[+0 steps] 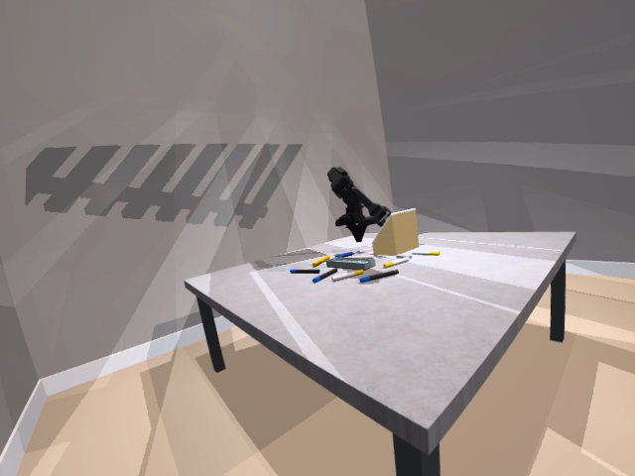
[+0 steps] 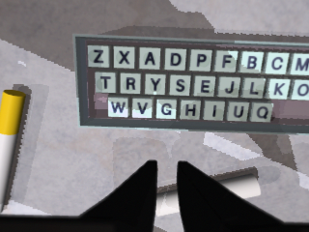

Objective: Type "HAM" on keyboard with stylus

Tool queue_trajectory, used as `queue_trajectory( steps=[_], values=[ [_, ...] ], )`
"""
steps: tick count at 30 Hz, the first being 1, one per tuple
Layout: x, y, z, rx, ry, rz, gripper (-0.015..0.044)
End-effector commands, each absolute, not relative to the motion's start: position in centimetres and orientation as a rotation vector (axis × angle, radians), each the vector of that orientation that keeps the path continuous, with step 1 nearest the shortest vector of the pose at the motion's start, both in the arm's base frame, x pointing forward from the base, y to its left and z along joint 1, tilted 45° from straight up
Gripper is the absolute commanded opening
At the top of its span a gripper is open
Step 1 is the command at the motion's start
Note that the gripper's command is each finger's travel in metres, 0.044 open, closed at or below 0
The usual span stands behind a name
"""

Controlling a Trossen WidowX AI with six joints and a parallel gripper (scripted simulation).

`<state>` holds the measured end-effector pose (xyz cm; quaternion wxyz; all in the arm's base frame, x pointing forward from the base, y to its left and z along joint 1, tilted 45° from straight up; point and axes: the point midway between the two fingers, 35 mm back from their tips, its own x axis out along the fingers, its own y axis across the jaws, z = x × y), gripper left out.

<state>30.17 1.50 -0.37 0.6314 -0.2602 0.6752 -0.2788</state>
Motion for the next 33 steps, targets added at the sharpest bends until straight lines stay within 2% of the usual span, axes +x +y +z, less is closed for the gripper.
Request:
queue_trajectory(
  steps=[1,2,12,33],
  values=[
    [29.7,-0.6,1.0,-0.554,1.586,-0.682,0.0131],
    [29.3,-2.1,1.9,-0.523,1.614,-0.713,0.0150],
    [20.5,-13.7,10.9,-0.161,1.870,-0.992,0.0150],
    [19.2,-14.6,10.5,-0.134,1.885,-1.008,0.0150]
  ],
)
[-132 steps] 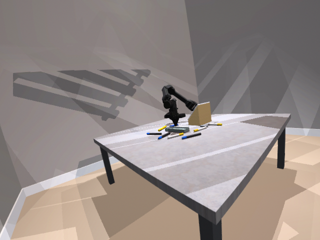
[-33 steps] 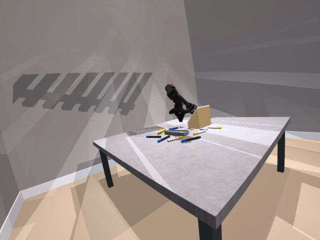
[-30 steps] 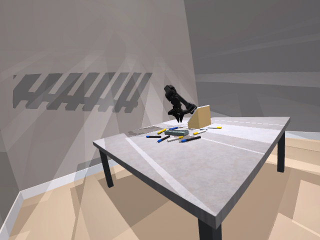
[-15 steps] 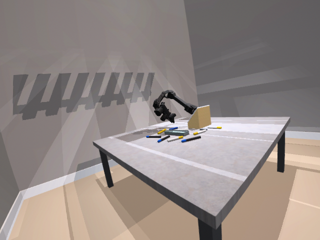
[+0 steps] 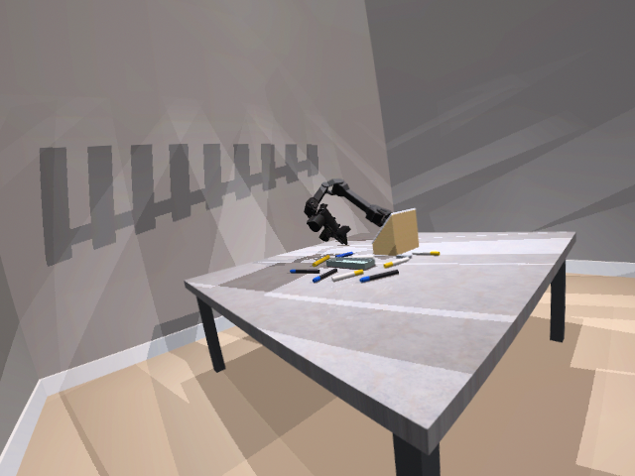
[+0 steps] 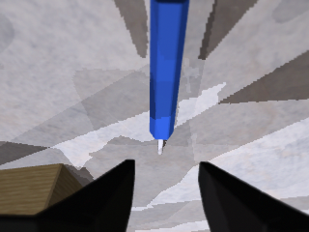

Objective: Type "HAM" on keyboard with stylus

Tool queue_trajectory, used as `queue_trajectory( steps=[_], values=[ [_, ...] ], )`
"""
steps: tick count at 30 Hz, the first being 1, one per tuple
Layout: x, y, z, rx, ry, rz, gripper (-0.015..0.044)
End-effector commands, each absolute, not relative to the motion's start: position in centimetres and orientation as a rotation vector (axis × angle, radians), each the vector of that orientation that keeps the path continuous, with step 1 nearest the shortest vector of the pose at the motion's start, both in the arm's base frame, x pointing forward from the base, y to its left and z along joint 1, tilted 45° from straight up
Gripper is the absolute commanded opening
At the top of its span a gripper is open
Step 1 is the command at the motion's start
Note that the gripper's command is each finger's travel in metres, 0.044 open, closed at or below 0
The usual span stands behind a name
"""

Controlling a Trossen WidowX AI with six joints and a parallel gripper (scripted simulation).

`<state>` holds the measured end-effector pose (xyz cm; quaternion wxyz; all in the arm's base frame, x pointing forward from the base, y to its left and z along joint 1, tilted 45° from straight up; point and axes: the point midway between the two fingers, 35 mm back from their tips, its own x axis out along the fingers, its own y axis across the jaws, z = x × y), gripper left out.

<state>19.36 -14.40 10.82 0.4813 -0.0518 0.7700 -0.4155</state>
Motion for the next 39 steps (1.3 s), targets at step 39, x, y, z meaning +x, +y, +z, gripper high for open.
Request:
queue_trajectory(
  steps=[39],
  values=[
    [18.9,-16.6,8.4,-0.135,1.885,-1.009,0.0150]
  ],
)
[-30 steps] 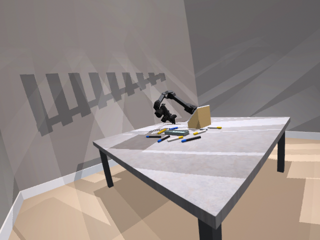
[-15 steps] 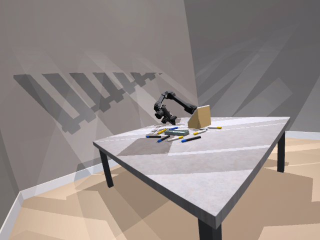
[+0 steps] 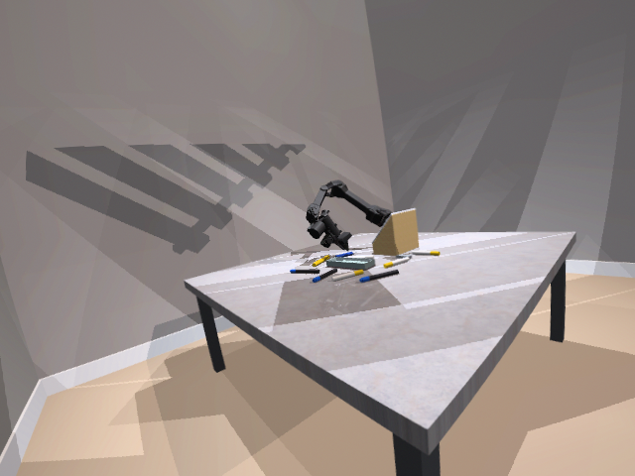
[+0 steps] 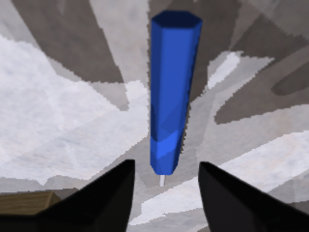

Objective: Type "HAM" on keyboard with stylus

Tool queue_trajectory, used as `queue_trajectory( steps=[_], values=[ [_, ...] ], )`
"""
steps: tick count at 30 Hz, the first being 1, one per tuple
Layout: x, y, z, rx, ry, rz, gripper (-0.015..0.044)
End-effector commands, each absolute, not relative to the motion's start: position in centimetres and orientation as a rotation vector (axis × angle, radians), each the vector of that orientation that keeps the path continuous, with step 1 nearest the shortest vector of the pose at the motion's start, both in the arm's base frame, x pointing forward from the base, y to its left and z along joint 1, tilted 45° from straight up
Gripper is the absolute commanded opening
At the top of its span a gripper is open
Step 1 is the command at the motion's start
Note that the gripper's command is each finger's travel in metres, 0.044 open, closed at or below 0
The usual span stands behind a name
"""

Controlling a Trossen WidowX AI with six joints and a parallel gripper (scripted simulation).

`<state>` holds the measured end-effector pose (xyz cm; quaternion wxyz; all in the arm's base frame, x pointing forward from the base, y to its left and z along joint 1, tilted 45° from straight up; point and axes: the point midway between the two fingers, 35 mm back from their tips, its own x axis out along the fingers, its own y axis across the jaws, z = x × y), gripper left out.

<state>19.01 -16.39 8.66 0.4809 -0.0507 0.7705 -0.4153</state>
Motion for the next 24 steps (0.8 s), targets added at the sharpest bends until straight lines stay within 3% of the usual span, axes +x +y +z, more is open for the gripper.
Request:
queue_trajectory(
  steps=[1,24],
  values=[
    [18.9,-16.7,8.4,-0.135,1.885,-1.009,0.0150],
    [18.7,-17.9,7.2,-0.135,1.885,-1.010,0.0150]
  ],
)
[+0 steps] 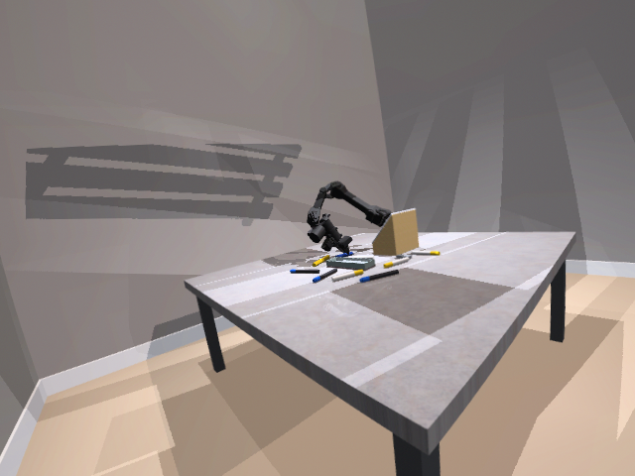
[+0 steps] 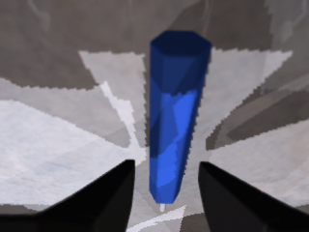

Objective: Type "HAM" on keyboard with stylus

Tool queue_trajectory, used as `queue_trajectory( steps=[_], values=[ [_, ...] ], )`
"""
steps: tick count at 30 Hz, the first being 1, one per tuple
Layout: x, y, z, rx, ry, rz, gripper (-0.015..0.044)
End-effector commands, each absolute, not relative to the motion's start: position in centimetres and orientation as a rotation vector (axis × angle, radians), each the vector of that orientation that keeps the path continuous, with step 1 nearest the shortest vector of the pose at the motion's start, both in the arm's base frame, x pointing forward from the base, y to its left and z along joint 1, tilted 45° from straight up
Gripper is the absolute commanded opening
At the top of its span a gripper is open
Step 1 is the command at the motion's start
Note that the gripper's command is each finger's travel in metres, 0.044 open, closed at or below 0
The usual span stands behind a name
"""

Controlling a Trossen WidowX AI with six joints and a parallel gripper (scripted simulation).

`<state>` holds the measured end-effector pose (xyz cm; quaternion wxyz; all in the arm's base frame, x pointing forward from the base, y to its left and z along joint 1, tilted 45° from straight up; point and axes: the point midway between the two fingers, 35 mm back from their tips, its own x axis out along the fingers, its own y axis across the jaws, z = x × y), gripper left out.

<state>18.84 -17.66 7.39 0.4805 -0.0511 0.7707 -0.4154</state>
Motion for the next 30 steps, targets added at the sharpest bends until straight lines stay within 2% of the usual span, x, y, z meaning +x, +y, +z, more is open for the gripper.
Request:
queue_trajectory(
  steps=[1,7,12,15,23,30],
  values=[
    [18.7,-17.9,7.1,-0.135,1.885,-1.010,0.0150],
    [18.7,-18.1,7.0,-0.136,1.885,-1.010,0.0150],
    [18.8,-18.0,7.1,-0.125,1.881,-1.014,0.0019],
    [18.8,-18.0,7.1,-0.125,1.881,-1.014,0.0000],
    [18.8,-17.7,7.3,-0.125,1.881,-1.013,0.0000],
    [19.1,-15.1,9.9,-0.124,1.882,-1.011,0.0000]
  ],
)
